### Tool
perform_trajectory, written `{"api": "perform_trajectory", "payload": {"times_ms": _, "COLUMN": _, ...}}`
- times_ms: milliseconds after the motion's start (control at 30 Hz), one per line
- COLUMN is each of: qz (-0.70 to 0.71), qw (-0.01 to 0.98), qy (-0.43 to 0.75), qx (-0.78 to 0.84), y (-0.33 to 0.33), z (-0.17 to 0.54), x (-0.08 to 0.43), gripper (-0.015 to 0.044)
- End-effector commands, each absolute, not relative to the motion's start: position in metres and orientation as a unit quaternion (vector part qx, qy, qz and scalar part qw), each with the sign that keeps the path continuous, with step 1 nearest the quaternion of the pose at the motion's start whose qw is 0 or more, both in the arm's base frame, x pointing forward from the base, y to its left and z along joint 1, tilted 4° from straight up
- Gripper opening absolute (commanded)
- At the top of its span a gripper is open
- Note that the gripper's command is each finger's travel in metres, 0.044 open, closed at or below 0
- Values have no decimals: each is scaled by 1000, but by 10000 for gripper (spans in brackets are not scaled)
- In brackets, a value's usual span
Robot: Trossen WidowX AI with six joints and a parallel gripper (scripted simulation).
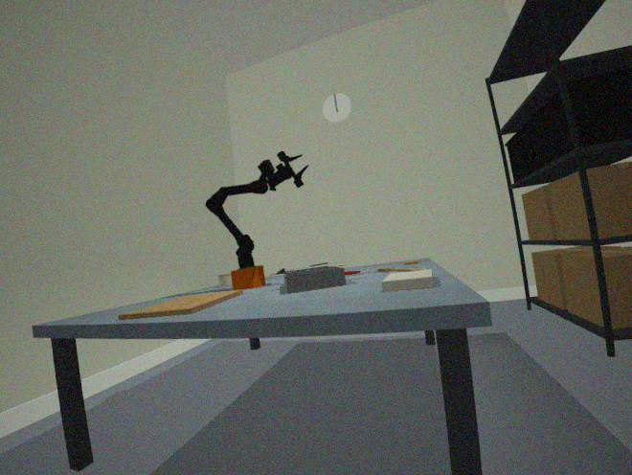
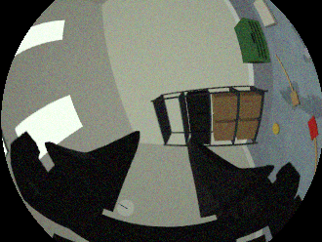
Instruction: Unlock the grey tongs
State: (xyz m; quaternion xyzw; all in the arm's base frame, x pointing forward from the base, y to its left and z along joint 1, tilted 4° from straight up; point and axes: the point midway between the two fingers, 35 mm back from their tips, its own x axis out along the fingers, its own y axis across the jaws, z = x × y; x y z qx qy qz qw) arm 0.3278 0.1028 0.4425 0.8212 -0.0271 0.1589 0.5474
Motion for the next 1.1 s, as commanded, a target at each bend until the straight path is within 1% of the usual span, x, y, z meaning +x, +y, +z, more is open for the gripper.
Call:
{"api": "perform_trajectory", "payload": {"times_ms": 0, "qz": 75, "qw": 548, "qy": -7, "qx": 833, "y": 93, "z": 396, "x": 359, "gripper": 260}}
{"api": "perform_trajectory", "payload": {"times_ms": 67, "qz": 29, "qw": 565, "qy": 6, "qx": 824, "y": 86, "z": 368, "x": 373, "gripper": 260}}
{"api": "perform_trajectory", "payload": {"times_ms": 167, "qz": -40, "qw": 556, "qy": 19, "qx": 830, "y": 72, "z": 329, "x": 391, "gripper": 260}}
{"api": "perform_trajectory", "payload": {"times_ms": 300, "qz": -146, "qw": 533, "qy": 33, "qx": 833, "y": 50, "z": 269, "x": 406, "gripper": 260}}
{"api": "perform_trajectory", "payload": {"times_ms": 433, "qz": -262, "qw": 501, "qy": 38, "qx": 824, "y": 22, "z": 205, "x": 410, "gripper": 260}}
{"api": "perform_trajectory", "payload": {"times_ms": 633, "qz": -430, "qw": 437, "qy": 27, "qx": 789, "y": -23, "z": 117, "x": 392, "gripper": 260}}
{"api": "perform_trajectory", "payload": {"times_ms": 867, "qz": -609, "qw": 350, "qy": -8, "qx": 712, "y": -70, "z": 33, "x": 339, "gripper": 260}}
{"api": "perform_trajectory", "payload": {"times_ms": 933, "qz": -638, "qw": 334, "qy": -16, "qx": 694, "y": -77, "z": 21, "x": 327, "gripper": 260}}
{"api": "perform_trajectory", "payload": {"times_ms": 1067, "qz": -641, "qw": 332, "qy": -17, "qx": 691, "y": -78, "z": 19, "x": 326, "gripper": 260}}
